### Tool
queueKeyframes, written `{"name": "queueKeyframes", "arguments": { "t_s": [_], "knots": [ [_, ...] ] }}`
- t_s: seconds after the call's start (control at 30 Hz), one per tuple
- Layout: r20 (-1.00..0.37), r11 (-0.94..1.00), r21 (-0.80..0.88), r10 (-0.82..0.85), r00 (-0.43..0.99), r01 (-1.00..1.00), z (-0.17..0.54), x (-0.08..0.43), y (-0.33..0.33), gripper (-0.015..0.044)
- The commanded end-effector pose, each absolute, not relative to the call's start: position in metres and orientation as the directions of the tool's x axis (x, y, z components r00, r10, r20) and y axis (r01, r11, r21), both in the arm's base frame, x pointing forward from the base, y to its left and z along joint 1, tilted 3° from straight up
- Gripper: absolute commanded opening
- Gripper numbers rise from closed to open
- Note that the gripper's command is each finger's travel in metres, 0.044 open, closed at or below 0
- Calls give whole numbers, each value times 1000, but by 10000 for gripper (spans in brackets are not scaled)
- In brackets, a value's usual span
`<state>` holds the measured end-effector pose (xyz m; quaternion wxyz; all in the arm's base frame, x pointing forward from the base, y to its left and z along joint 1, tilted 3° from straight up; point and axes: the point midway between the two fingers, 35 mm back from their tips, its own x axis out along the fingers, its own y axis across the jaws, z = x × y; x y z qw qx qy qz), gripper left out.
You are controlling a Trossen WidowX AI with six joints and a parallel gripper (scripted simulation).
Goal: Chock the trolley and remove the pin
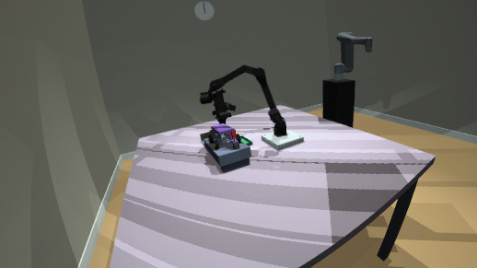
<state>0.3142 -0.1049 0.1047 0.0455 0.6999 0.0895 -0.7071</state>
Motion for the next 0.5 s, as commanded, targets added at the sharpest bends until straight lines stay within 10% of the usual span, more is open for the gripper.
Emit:
{"name": "queueKeyframes", "arguments": {
  "t_s": [0.0,0.47],
  "knots": [
    [-998,-980,-70,67,-22,187,95,312,-102,0],
    [-997,-980,-70,67,-22,187,98,312,-94,0]
  ]
}}
